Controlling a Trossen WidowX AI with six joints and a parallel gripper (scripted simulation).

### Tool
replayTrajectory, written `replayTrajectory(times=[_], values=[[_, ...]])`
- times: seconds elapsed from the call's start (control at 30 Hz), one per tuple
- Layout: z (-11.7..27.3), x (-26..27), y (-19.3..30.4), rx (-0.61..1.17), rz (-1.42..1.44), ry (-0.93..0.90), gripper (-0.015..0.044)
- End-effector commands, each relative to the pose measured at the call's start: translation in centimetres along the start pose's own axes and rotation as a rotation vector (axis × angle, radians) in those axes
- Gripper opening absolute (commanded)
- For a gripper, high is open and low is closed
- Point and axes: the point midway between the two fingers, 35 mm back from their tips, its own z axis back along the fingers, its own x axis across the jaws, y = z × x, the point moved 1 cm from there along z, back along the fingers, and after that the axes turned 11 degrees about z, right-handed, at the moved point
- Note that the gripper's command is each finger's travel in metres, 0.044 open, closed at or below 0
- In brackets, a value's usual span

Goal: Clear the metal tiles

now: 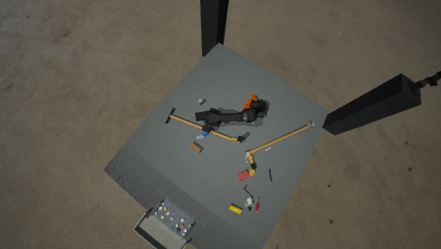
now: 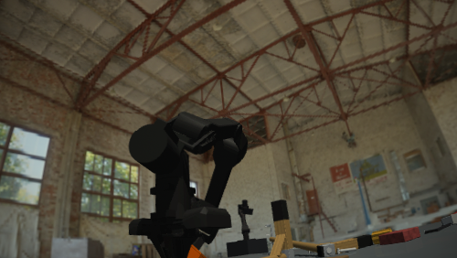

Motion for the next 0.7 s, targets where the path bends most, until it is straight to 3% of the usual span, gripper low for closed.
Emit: replayTrajectory(times=[0.0, 0.67], values=[[0.0, -0.3, 0.1, 0.001, -0.002, 0.006, 0.0], [0.1, -2.2, 0.9, 0.004, 0.006, 0.007, 0.0]])
